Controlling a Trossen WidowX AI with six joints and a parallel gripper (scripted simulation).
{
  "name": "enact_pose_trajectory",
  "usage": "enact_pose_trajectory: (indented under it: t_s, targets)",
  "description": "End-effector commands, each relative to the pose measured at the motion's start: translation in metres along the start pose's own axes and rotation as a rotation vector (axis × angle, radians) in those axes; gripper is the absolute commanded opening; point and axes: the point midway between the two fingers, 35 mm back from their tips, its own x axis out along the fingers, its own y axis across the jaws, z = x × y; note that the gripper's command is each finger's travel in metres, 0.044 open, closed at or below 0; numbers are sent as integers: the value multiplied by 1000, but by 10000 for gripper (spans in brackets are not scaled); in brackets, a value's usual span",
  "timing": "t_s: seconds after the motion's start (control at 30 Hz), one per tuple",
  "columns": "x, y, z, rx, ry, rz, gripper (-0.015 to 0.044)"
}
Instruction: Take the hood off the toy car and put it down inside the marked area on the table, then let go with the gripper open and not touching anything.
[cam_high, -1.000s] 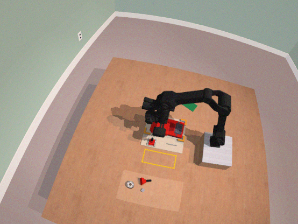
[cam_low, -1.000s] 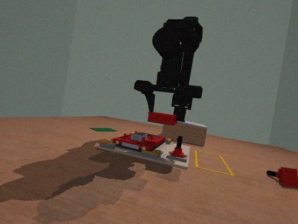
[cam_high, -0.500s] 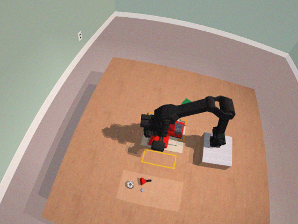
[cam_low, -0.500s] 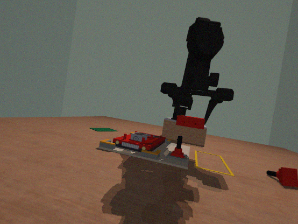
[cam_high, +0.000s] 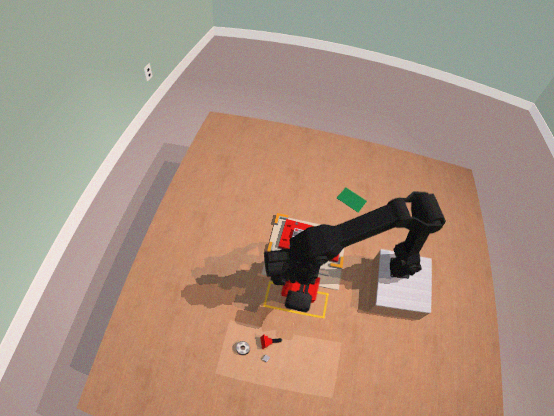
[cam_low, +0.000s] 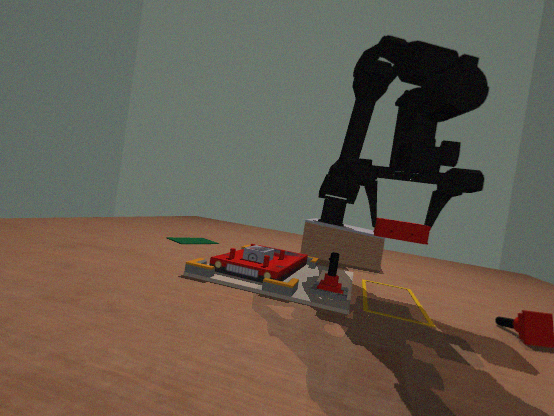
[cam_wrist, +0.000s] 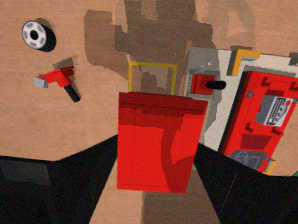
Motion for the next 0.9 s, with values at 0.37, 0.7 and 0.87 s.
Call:
enact_pose_trajectory:
  t_s: [0.37,0.7,0.87]
  targets:
    - [5,5,-2,11,-8,-1,0]
    - [14,5,-1,11,-8,-1,0]
    - [19,5,-1,11,-8,-1,0]
